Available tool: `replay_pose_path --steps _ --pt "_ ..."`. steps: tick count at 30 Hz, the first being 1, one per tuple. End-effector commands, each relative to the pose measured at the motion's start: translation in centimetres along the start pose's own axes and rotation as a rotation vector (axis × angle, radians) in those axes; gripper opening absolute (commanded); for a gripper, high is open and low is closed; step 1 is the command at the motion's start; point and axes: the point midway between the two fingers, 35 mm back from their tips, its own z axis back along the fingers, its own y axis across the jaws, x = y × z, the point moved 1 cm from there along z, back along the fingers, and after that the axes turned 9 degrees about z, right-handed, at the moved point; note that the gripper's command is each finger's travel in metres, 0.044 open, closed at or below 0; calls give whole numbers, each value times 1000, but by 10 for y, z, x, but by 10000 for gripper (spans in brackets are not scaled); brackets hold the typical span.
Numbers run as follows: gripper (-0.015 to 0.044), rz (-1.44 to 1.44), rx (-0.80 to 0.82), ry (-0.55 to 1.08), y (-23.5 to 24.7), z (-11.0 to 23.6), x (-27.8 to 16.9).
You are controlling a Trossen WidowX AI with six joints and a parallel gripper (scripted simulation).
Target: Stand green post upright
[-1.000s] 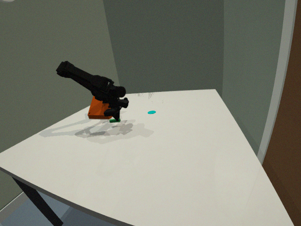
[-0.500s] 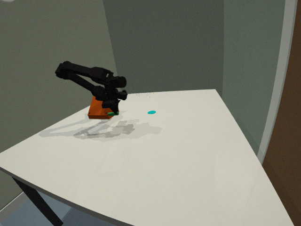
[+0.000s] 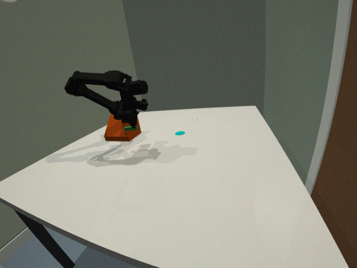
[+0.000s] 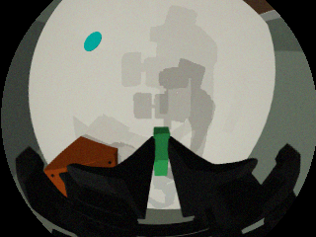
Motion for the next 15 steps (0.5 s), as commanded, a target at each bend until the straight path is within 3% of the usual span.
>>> replay_pose_path --steps 1,15 --pt "22 13 -4 -1 -2 3 5" --pt "22 158 6 -10 3 10 41"
